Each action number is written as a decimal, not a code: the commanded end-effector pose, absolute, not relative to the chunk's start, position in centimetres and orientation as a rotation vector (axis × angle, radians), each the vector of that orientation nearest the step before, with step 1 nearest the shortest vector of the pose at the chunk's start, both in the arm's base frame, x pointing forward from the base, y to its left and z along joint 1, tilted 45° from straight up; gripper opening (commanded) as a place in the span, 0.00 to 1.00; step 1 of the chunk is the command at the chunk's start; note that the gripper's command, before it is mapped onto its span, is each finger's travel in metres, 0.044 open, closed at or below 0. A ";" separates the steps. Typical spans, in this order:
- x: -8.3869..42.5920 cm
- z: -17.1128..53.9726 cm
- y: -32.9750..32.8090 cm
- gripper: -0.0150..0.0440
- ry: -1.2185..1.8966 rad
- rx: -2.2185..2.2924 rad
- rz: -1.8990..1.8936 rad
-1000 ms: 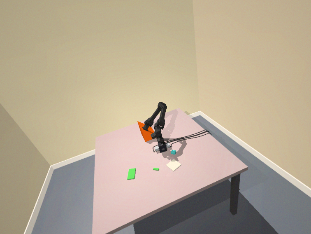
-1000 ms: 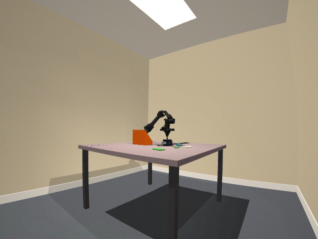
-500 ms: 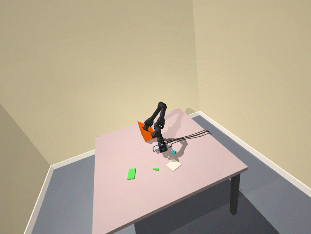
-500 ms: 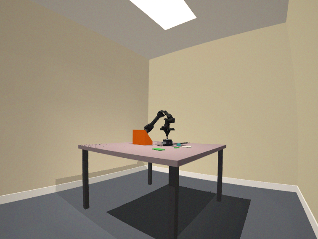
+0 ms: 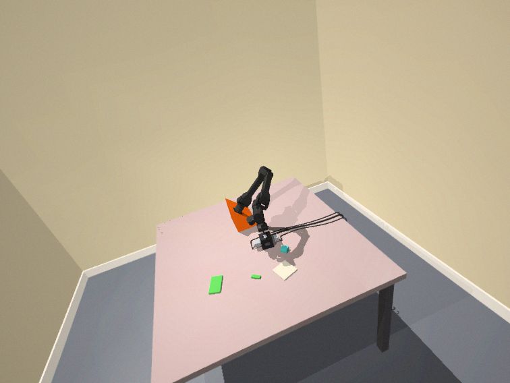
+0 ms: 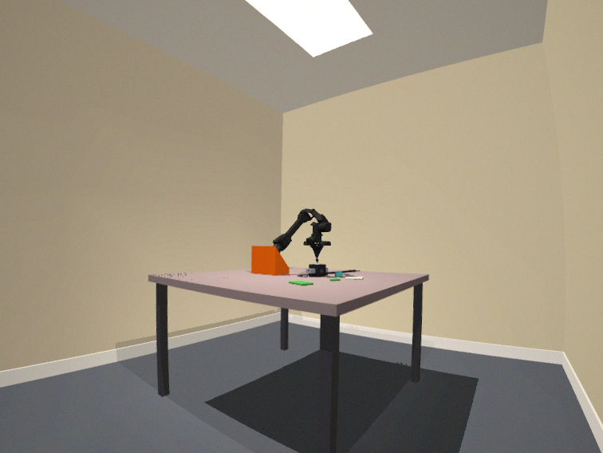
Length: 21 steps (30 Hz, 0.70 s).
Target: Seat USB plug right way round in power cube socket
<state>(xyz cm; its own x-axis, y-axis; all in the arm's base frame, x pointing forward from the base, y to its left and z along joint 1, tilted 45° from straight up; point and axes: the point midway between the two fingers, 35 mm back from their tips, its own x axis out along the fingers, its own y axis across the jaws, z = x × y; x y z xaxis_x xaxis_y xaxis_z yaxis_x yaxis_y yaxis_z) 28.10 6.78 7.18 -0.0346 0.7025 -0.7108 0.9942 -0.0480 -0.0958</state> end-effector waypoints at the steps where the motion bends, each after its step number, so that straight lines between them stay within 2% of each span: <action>1: 28.2 7.4 6.4 0.25 1.772 1.791 -0.848; 21: 28.2 8.1 5.8 0.25 1.778 1.783 -0.835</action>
<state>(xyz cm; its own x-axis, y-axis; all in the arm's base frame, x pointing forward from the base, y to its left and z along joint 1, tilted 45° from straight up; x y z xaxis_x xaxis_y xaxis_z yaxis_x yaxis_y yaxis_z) 28.22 5.88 8.07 -0.0317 0.7021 -0.7114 0.9948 -0.0471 -0.0908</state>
